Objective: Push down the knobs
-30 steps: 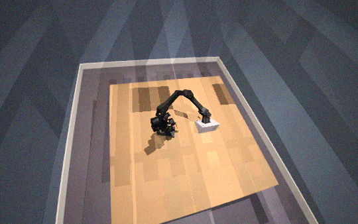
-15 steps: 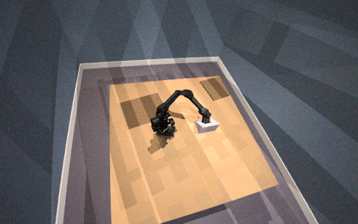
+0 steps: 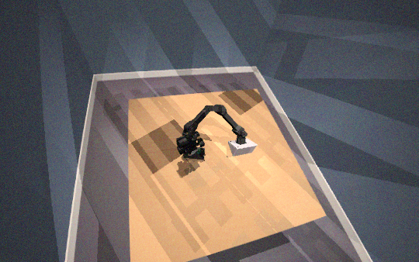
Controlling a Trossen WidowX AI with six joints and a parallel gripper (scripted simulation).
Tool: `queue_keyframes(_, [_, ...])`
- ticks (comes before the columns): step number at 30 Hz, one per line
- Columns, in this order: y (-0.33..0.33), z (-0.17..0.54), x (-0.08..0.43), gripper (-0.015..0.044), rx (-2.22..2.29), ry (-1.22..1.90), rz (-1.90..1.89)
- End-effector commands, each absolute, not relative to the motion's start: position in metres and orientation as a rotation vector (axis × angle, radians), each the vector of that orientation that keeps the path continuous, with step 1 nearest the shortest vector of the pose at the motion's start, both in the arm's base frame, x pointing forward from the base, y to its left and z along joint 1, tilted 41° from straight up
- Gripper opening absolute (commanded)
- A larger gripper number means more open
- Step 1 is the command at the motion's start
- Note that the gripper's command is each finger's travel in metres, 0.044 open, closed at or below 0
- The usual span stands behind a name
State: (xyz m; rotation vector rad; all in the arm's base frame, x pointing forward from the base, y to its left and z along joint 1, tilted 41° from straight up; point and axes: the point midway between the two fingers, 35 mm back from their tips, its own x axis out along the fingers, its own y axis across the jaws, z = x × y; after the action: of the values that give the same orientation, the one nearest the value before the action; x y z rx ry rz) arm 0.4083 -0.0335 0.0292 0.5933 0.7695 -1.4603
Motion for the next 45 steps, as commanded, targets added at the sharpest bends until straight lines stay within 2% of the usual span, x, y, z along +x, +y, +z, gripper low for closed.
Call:
queue_keyframes(1, [-0.0481,0.0177,0.4086,0.0000,0.595,0.767,-1.490])
queue_keyframes(45, [-0.0540,0.0109,0.4080,0.0000,0.594,0.766,-1.491])
